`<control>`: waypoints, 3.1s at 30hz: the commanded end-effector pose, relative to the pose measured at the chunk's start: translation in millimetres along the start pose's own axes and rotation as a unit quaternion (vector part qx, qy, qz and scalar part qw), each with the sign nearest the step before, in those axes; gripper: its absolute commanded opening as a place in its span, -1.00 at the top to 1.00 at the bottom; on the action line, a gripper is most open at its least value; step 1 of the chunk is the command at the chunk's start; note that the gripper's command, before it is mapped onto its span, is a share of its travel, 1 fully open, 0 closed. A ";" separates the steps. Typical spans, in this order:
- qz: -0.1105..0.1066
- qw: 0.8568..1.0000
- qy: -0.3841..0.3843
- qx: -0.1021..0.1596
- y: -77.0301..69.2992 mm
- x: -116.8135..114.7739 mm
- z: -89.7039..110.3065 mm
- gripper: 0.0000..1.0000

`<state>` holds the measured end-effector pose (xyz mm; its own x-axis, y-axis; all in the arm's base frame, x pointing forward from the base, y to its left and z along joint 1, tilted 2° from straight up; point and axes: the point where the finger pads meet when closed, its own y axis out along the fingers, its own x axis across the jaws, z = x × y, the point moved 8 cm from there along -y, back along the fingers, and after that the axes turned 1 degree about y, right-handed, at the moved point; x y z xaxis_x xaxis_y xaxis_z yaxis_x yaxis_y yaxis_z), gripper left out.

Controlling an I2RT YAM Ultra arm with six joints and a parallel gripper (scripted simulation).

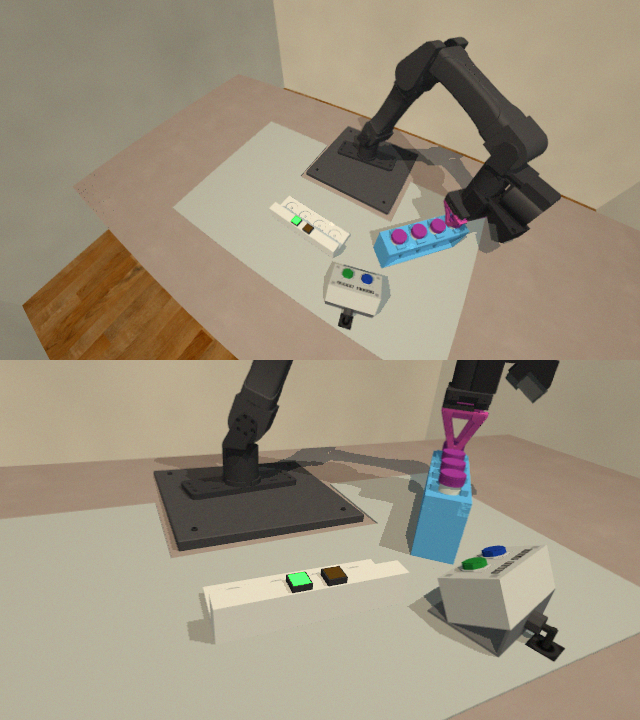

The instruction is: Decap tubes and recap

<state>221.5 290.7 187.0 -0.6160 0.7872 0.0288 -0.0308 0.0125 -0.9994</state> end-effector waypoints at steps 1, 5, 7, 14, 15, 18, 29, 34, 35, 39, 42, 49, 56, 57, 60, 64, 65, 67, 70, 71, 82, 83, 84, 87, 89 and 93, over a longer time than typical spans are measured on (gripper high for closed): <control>-0.002 1.000 0.009 -0.005 -3.4 0.1 0.1 0.02; -0.002 1.000 0.009 -0.005 -3.4 0.1 0.1 0.02; -0.002 1.000 0.009 -0.005 -9.4 0.1 0.2 0.02; -0.002 1.000 0.009 -0.005 -30.4 0.0 0.4 0.02; -0.002 1.000 0.009 -0.005 -30.4 0.0 0.4 0.02; -0.002 1.000 0.009 -0.005 -36.4 0.0 0.4 0.02; -0.001 0.997 -0.074 -0.005 -48.8 -16.6 0.0 0.02; 0.000 0.996 -0.091 -0.005 -48.8 -41.6 -0.7 0.02; 0.000 0.996 -0.091 -0.005 -48.8 -49.9 -1.0 0.02; 0.000 0.996 -0.091 -0.005 -48.7 -83.2 -1.9 0.02; 0.001 0.996 -0.091 -0.005 -48.7 -103.9 -2.5 0.02; 0.001 0.996 -0.091 -0.005 -42.8 -103.9 -2.7 0.02; 0.001 0.996 -0.091 -0.005 -24.8 -103.9 -2.8 0.02; 0.001 0.996 -0.091 -0.005 -21.8 -103.9 -2.8 0.02; 0.001 0.996 -0.091 -0.005 -13.3 -103.9 -2.9 0.02; 0.001 0.996 -0.091 -0.005 -13.3 -103.9 -2.9 0.02; 0.001 0.996 -0.091 -0.005 -13.3 -103.9 -2.9 0.02; 0.001 0.996 -0.091 -0.005 -13.3 -103.9 -2.9 0.02; 0.001 0.996 -0.091 -0.005 -13.3 -103.9 -2.9 0.02; 0.001 0.996 -0.091 -0.005 -12.8 -103.9 -2.9 0.02; 0.000 0.996 -0.091 -0.005 -7.3 -103.7 -2.9 0.02; 0.000 0.996 -0.091 -0.005 -7.3 -103.7 -2.9 0.02; 0.000 0.996 -0.091 -0.005 -7.3 -103.7 -2.9 0.02; 0.000 0.996 -0.091 -0.005 -5.8 -103.7 -2.9 0.02; 0.000 0.996 -0.091 -0.005 -4.8 -103.7 -3.0 0.02; 0.000 0.996 -0.091 -0.005 -3.3 -103.7 -3.0 0.02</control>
<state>287.7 210.3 184.3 -0.7473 0.6637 0.0309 -0.0320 0.0105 -0.9994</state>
